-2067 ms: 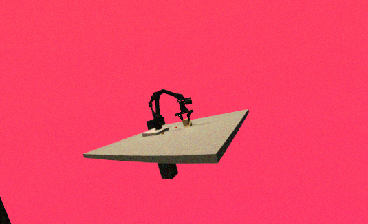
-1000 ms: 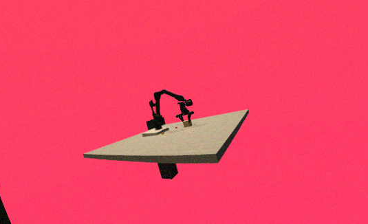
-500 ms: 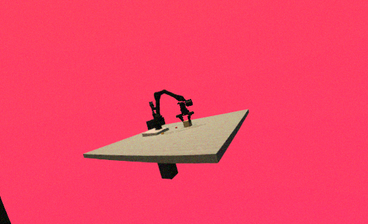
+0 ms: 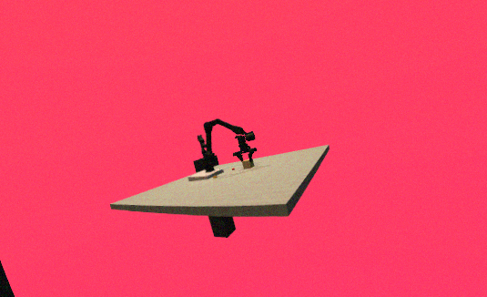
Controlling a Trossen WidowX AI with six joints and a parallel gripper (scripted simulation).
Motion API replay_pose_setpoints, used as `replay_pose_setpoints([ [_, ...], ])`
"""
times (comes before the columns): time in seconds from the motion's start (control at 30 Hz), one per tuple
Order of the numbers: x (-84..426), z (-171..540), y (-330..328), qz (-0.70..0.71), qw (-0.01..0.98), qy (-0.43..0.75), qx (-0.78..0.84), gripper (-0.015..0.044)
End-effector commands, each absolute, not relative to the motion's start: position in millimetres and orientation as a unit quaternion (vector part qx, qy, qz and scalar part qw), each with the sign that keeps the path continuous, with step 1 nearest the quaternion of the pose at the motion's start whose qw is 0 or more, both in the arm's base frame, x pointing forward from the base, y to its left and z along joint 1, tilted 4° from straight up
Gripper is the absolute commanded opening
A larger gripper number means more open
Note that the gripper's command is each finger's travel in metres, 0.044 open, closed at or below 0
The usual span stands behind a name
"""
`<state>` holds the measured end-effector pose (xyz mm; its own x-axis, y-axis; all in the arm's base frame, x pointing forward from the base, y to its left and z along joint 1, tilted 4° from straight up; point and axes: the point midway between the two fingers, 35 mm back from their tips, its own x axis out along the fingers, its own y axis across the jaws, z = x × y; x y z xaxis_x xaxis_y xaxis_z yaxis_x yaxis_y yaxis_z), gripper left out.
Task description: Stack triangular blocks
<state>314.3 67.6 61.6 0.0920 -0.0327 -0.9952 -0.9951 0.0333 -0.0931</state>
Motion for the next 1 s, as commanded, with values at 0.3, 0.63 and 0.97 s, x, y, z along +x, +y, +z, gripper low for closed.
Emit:
replay_pose_setpoints([
  [0.3,314,62,68,0.46,0.523,0.493,-0.522,0.0236],
  [0.63,314,62,68,0.46,0.523,0.493,-0.522,0.044],
  [0.97,316,94,70,0.46,0.524,0.492,-0.522,0.044],
])
